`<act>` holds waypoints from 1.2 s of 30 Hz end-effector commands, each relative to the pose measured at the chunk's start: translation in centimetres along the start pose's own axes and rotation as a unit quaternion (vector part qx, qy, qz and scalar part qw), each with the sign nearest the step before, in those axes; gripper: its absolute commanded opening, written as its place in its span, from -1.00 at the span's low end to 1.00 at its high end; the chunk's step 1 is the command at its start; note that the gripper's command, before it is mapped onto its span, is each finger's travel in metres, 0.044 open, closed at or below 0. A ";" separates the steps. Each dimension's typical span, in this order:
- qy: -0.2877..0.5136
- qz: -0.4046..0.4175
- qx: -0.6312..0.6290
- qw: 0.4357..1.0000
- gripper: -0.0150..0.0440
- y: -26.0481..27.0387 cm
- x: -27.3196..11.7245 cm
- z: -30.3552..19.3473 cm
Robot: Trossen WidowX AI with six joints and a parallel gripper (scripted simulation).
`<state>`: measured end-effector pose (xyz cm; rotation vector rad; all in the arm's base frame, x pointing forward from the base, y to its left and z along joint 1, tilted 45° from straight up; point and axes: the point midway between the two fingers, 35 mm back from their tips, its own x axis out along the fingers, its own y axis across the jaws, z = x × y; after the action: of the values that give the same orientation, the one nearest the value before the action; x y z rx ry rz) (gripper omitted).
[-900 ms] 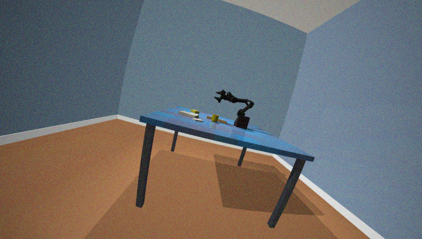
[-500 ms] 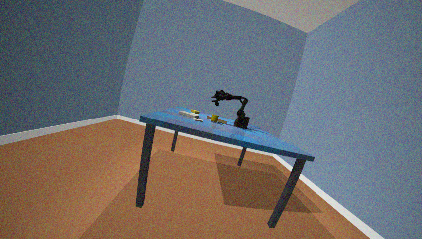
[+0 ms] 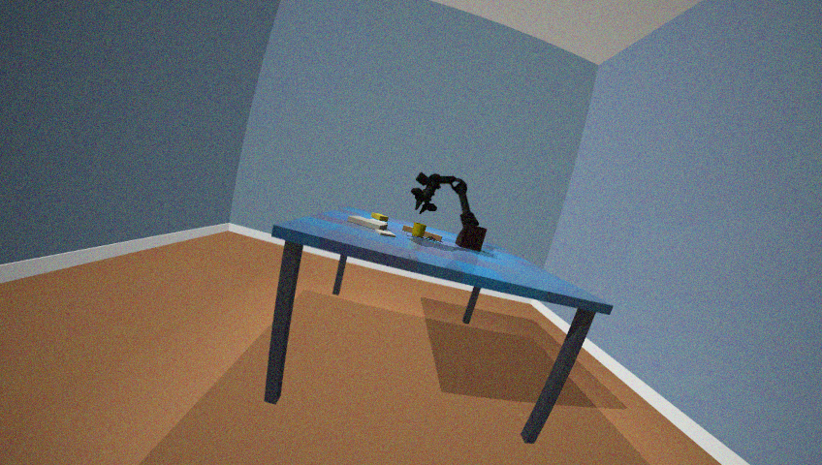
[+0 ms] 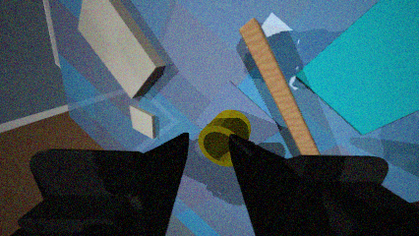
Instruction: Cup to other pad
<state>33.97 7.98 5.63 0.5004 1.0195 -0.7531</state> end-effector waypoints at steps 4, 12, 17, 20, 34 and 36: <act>-0.104 -0.225 0.036 0.968 0.07 -2.2 3.3 -6.1; -0.105 -0.226 0.036 0.968 0.07 -2.1 3.3 -6.2; -0.105 -0.226 0.036 0.968 0.07 -2.1 3.5 -6.2; -0.105 -0.226 0.036 0.968 0.07 -2.2 3.8 -6.1; -0.105 -0.226 0.036 0.968 0.07 -3.1 5.8 -5.7; -0.105 -0.226 0.036 0.968 0.07 -3.2 6.1 -5.6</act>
<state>30.20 8.23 -2.07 0.2466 0.9191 -1.2272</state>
